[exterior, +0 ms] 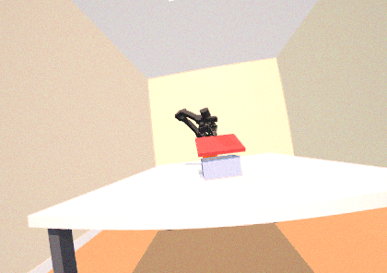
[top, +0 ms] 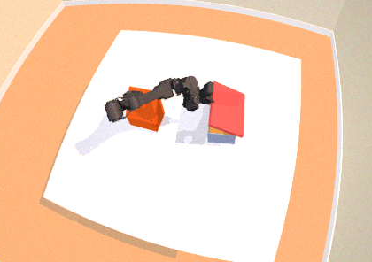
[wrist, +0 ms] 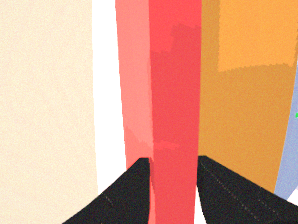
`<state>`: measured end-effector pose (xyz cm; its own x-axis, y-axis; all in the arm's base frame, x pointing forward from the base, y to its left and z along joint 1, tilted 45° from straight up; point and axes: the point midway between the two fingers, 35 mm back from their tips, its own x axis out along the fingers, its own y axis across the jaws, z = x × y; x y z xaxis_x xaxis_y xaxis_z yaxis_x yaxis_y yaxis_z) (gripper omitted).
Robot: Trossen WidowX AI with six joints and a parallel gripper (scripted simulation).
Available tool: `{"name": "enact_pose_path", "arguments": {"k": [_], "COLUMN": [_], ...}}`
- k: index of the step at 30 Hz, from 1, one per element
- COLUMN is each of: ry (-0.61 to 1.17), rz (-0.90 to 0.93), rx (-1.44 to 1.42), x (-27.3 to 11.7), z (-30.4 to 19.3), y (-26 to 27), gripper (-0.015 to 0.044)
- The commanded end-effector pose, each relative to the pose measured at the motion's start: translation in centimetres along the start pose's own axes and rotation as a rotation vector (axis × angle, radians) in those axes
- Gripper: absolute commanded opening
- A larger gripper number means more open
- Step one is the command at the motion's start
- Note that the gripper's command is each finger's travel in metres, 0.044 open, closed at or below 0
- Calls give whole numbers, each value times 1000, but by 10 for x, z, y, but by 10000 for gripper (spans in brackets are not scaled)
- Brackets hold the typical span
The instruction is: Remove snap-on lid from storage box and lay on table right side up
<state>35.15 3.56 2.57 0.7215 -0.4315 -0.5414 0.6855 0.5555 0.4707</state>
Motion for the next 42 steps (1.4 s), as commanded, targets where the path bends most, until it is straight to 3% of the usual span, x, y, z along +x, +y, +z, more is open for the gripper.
{"name": "enact_pose_path", "arguments": {"k": [1,24,42], "ry": [-3,-3,-1], "rz": [16,16,17], "rx": [13,14,15], "x": [-6,-20,-20], "z": [2,1,-37], "y": [11,26,19], "gripper": [0,0,0]}}
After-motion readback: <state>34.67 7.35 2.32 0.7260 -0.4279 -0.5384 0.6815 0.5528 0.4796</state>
